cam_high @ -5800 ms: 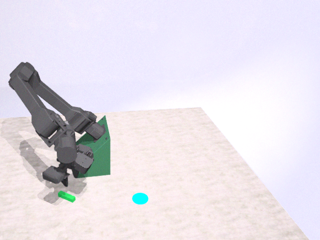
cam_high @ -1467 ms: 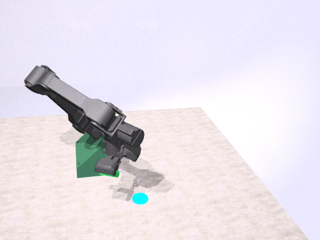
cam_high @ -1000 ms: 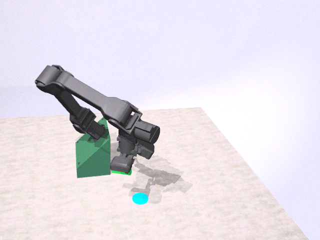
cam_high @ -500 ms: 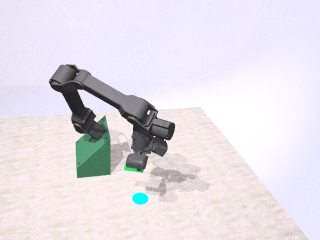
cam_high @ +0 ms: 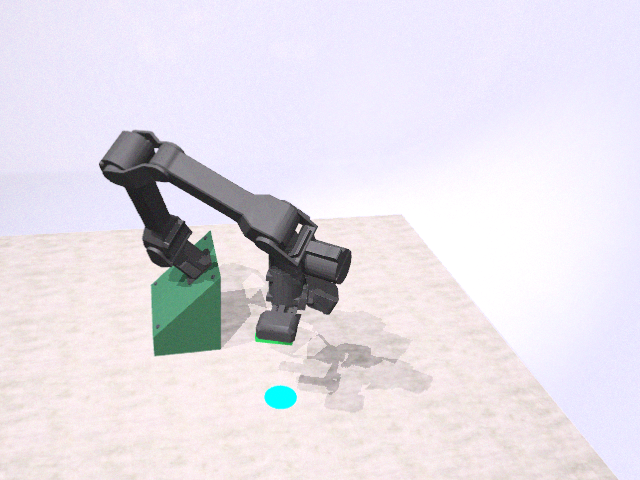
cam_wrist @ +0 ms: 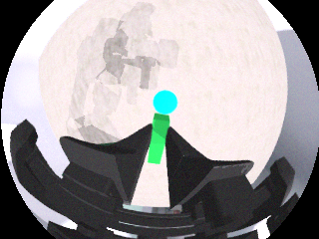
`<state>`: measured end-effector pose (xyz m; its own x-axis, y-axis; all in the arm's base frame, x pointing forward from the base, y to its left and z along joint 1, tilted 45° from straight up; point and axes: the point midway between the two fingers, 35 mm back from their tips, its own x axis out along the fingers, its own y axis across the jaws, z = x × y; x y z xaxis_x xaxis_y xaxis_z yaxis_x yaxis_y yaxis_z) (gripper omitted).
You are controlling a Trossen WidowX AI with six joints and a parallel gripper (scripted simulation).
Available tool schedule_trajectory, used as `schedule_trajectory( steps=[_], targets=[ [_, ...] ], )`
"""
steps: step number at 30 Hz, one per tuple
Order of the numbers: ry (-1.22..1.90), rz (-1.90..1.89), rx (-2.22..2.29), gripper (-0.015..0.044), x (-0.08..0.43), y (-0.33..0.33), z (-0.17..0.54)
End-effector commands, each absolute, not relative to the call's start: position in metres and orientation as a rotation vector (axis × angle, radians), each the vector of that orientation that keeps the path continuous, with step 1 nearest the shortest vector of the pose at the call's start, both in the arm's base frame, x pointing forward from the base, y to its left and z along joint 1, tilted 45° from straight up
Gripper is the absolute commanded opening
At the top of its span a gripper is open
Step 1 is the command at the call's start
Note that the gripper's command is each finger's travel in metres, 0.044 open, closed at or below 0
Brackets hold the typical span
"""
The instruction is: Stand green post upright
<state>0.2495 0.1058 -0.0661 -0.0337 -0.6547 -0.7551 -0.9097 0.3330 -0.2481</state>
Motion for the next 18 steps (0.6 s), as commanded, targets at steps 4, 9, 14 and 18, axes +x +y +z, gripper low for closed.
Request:
schedule_trajectory(
  steps=[4, 9, 14, 18],
  targets=[
    [1.768, 0.437, -1.343, 0.0023, 0.247, 0.103, -0.071],
    [1.767, 0.465, -1.307, 0.0023, 0.245, 0.101, -0.075],
    [1.764, 0.494, -1.272, 0.0023, 0.244, 0.100, -0.078],
    [1.761, 0.517, -1.245, 0.0023, 0.243, 0.098, -0.080]
  ],
)
